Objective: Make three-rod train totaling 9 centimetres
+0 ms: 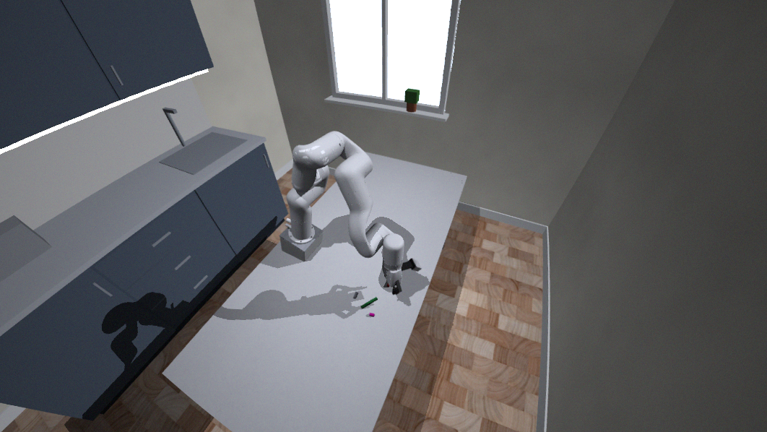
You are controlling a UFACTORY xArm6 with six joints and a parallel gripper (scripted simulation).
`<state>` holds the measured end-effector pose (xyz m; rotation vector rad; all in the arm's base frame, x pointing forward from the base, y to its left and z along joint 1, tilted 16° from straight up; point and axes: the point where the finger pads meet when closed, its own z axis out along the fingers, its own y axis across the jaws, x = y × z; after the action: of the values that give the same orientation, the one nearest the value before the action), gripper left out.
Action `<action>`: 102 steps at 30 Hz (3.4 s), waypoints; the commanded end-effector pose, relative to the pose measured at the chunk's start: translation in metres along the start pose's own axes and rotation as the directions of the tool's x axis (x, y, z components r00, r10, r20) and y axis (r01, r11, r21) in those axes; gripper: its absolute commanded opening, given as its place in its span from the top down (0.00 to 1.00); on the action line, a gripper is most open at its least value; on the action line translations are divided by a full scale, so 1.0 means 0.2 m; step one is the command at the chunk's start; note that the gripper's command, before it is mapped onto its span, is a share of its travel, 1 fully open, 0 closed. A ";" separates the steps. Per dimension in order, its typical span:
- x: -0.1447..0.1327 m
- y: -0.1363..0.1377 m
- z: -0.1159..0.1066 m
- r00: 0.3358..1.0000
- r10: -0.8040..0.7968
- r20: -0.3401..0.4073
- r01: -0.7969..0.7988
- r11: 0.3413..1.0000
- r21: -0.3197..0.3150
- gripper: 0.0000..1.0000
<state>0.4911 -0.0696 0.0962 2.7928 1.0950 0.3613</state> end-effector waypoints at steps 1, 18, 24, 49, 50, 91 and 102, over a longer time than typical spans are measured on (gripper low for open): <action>0.01 0.01 -0.01 1.000 -0.001 -0.003 0.001 1.000 -0.003 0.00; 0.01 0.01 -0.01 1.000 -0.001 -0.003 0.001 1.000 -0.003 0.00; 0.01 0.01 -0.01 1.000 -0.001 -0.003 0.001 1.000 -0.003 0.00; 0.01 0.01 -0.01 1.000 -0.001 -0.003 0.001 1.000 -0.003 0.00; 0.01 0.01 -0.01 1.000 -0.001 -0.003 0.001 1.000 -0.003 0.00; 0.01 -0.01 -0.01 1.000 0.024 -0.002 -0.024 1.000 -0.003 0.00; 0.05 -0.15 -0.01 0.974 0.226 0.005 -0.226 0.974 -0.004 0.00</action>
<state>0.4823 -0.0525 0.0938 2.8832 0.9122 0.3741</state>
